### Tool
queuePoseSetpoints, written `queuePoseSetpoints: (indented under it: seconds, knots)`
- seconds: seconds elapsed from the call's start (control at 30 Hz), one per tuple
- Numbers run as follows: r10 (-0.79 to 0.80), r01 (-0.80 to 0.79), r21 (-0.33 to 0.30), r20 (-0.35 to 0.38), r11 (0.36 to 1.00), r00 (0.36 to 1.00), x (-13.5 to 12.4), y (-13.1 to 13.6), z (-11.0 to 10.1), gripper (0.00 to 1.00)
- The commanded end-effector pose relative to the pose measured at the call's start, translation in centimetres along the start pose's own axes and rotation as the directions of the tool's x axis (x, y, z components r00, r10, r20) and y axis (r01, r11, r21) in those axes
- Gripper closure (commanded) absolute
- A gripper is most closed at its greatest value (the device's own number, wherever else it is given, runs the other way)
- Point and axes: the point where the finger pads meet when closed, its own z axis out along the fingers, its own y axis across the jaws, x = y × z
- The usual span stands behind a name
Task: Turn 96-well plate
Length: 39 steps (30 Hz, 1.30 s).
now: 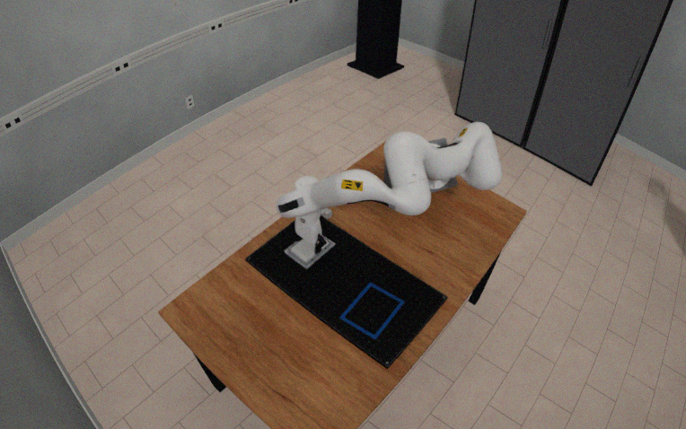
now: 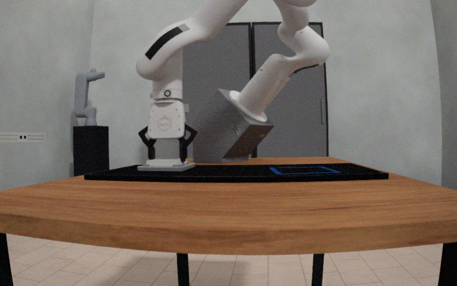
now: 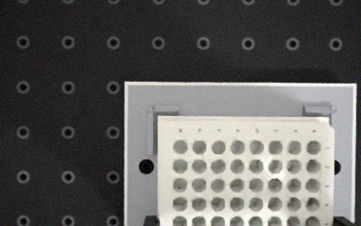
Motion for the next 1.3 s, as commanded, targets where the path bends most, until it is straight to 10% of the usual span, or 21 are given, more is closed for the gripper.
queuePoseSetpoints:
  seconds: [0.0, 1.27]
  knots:
    - [0.000, 0.000, 0.001, 0.001, 1.000, 1.000, -0.1, 0.0, -0.1, 1.00]
    - [0.000, 0.000, 0.001, 0.001, 1.000, 1.000, -0.1, 0.0, -2.1, 1.00]
